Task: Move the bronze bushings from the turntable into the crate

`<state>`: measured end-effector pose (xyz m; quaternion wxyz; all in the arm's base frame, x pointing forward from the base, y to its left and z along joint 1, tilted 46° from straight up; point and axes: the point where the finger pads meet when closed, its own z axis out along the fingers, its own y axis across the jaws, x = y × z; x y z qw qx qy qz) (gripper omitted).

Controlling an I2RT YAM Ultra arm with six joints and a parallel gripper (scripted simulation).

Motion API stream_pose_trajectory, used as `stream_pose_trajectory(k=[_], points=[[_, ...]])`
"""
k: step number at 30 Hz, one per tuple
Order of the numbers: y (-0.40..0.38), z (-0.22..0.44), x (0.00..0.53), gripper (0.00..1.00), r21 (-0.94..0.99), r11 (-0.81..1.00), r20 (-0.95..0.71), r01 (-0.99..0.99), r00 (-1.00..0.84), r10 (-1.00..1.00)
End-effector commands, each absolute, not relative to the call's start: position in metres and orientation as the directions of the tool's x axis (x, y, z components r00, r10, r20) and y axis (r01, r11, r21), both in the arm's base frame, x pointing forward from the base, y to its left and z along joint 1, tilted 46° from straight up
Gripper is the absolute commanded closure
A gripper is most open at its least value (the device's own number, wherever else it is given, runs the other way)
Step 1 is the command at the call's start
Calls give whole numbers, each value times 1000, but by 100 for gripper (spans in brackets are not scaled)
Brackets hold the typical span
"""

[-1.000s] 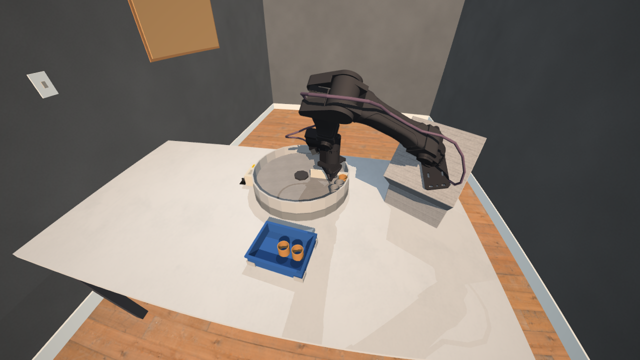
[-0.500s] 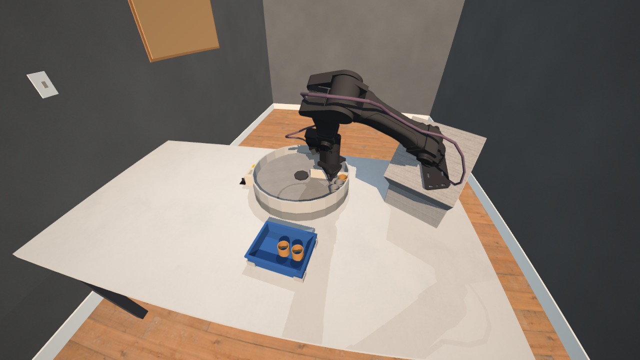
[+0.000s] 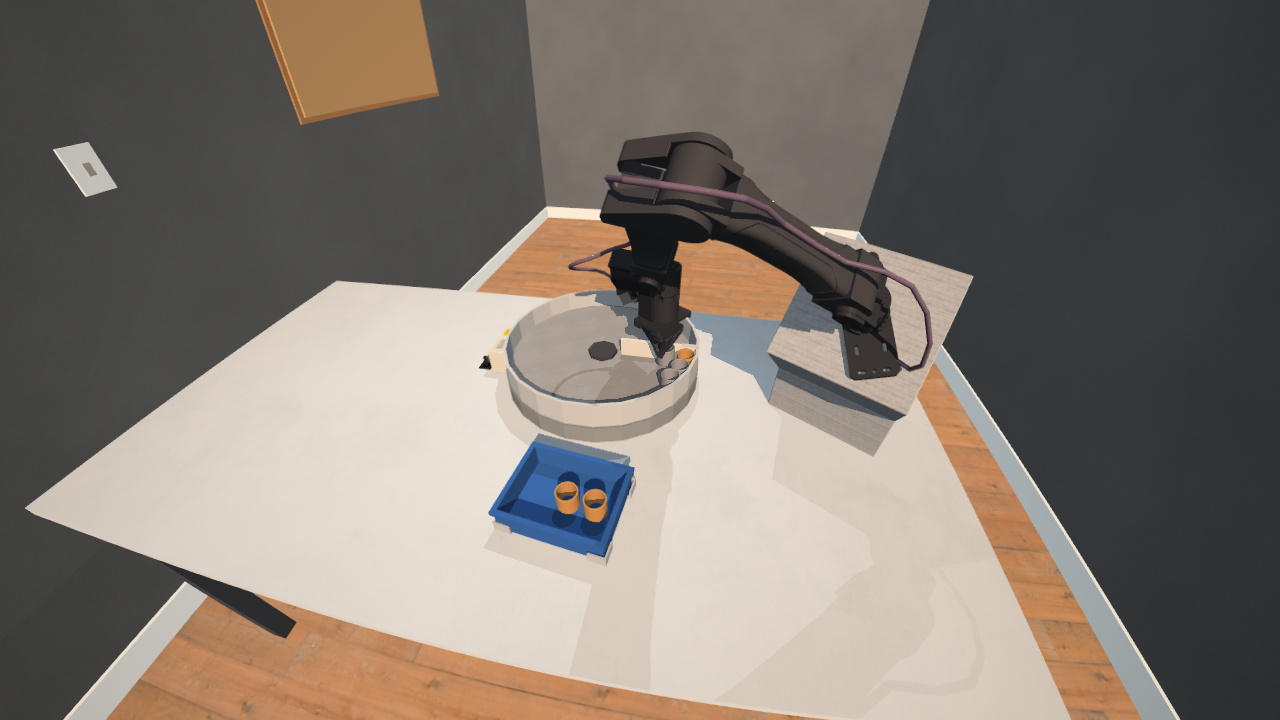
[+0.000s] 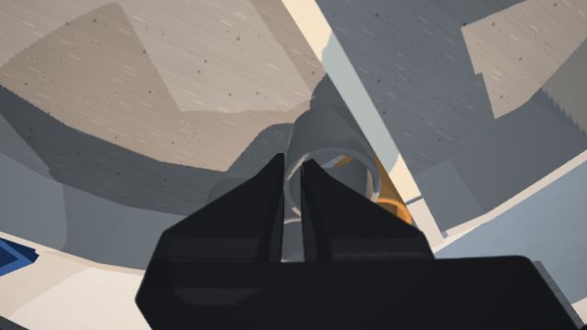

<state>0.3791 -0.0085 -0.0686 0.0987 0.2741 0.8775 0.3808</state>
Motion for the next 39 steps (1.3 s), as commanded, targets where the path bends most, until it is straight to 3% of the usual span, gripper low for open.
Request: stream_pose_trajectory(k=[1,39], points=[[-34,-42,383,100,731,562,-4,387,-821,571],[-60,-15,365,100,723,568,-5,393,-819,574]])
